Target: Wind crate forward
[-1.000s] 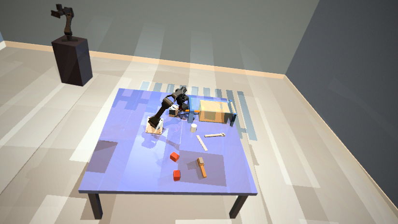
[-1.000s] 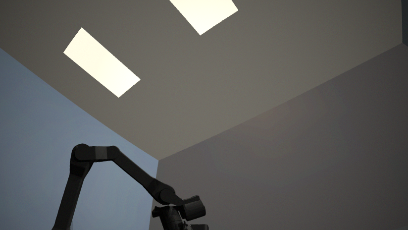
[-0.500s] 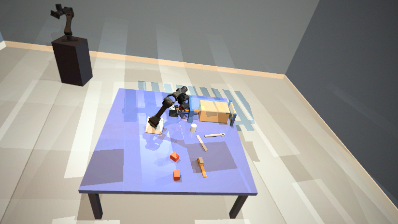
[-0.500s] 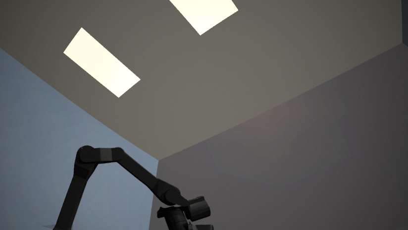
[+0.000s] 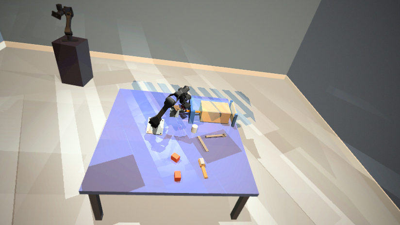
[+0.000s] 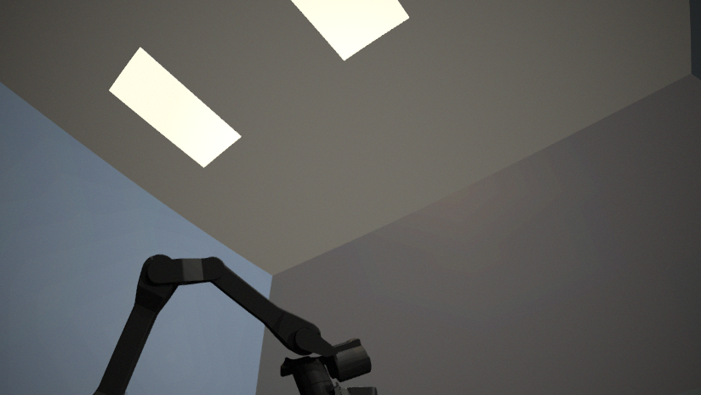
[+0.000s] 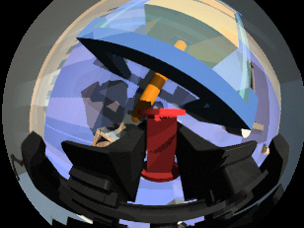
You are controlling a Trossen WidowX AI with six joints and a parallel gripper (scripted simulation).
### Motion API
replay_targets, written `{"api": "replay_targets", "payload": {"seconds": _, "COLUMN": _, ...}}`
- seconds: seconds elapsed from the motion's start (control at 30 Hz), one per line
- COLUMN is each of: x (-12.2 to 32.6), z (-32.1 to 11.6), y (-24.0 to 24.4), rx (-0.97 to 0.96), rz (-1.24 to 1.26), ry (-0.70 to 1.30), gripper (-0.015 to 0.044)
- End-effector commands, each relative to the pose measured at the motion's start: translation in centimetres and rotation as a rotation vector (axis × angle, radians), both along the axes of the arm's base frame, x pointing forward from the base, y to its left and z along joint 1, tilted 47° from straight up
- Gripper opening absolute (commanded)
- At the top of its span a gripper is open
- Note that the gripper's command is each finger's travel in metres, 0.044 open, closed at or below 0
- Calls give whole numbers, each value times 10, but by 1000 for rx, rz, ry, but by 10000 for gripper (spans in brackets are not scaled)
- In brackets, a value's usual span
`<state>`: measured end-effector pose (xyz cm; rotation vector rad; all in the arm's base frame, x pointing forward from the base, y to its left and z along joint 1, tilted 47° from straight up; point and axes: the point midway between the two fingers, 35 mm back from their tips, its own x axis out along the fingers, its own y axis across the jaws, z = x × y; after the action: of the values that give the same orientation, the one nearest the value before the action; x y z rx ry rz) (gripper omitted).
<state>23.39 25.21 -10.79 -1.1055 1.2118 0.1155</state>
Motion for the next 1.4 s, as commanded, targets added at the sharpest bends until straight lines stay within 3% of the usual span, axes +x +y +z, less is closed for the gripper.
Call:
{"api": "replay_targets", "payload": {"seconds": 0.0, "x": 3, "z": -10, "y": 8, "rx": 21, "rz": -10, "ry": -1, "gripper": 0}}
{"api": "replay_targets", "payload": {"seconds": 1.37, "x": -3, "z": -43, "y": 41, "rx": 25, "rz": -9, "ry": -1, "gripper": 0}}
